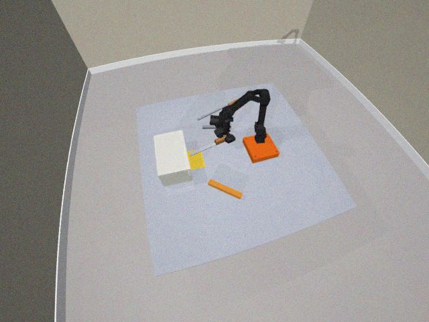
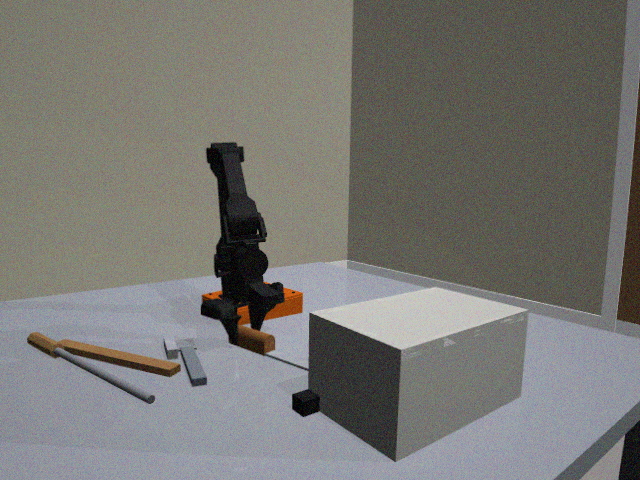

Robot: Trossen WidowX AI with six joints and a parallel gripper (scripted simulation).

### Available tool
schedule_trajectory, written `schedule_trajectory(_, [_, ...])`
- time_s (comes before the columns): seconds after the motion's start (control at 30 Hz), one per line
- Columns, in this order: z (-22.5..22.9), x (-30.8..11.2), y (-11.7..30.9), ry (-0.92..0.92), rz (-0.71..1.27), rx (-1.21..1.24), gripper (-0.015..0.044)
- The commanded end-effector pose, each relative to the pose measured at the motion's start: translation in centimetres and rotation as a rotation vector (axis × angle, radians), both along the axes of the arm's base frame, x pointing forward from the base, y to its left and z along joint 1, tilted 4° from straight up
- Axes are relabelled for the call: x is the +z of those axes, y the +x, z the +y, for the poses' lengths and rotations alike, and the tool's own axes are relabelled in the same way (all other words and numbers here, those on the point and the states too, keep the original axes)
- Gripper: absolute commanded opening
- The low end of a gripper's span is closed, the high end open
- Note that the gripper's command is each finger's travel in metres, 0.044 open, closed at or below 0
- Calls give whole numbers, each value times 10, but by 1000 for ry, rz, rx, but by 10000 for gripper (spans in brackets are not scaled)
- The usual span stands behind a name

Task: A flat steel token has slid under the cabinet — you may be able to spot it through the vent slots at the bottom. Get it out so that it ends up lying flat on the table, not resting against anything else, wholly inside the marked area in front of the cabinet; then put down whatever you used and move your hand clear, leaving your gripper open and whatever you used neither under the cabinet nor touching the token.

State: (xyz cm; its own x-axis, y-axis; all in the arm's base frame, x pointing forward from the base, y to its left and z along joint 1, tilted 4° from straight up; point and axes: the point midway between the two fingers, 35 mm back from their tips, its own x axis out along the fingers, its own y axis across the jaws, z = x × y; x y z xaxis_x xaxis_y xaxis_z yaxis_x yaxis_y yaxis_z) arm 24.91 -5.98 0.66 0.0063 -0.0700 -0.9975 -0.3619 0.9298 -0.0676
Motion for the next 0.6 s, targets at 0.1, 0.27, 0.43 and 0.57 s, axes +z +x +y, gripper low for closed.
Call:
schedule_trajectory(0.1, [-2, -4, -5, -2, 4, 2, 270])
schedule_trajectory(0.27, [-1, -1, -1, -1, -3, -1, 139])
schedule_trajectory(0.43, [-1, -1, -1, -1, -3, -1, 105])
schedule_trajectory(0.57, [-1, -1, -1, -1, -3, -1, 59])
